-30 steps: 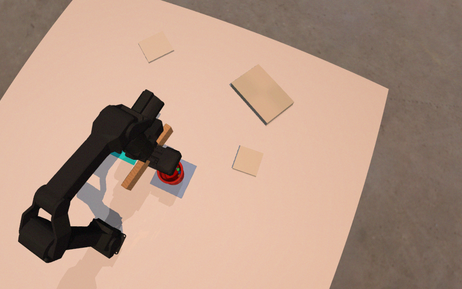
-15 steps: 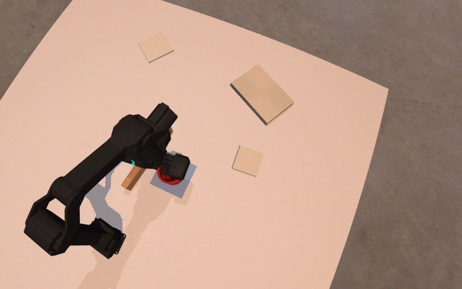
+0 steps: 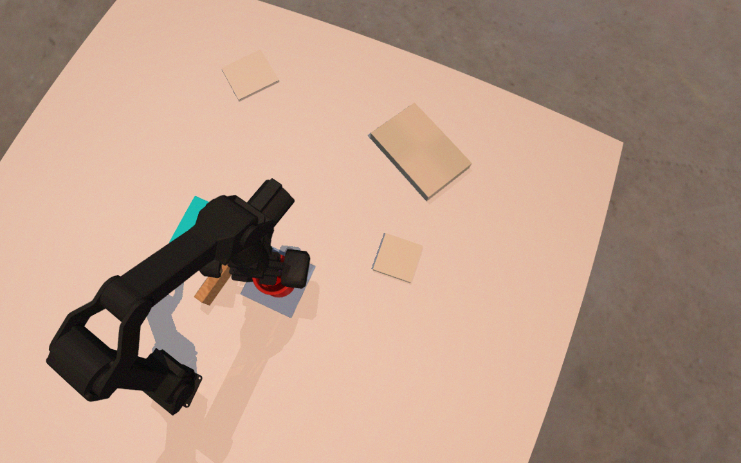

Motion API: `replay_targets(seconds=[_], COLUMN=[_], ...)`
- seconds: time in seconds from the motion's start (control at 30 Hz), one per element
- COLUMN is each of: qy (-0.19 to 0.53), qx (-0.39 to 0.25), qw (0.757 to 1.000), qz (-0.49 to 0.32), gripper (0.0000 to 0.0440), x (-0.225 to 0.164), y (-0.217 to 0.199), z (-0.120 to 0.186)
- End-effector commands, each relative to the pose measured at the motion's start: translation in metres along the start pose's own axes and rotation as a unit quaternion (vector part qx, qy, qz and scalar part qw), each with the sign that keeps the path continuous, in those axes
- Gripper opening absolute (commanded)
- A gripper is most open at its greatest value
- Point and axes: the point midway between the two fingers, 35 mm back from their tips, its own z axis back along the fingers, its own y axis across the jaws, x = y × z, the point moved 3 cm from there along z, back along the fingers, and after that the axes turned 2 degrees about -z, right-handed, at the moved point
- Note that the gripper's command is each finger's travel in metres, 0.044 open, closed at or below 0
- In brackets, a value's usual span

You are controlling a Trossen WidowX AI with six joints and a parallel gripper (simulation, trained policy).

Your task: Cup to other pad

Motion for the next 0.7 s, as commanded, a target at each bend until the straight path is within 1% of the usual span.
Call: replay_targets(seconds=[0.0,0.27,0.67], qy=[0.0,-0.014,-0.04], qx=[0.003,-0.002,-0.01], qw=[1.0,0.998,0.996], qz=[0.018,0.055,0.084], gripper=[0.0,0.0,0.0003], x=[-0.001,0.004,0.017], y=[-0.001,-0.004,0.002], z=[0.0,0.016,0.045])
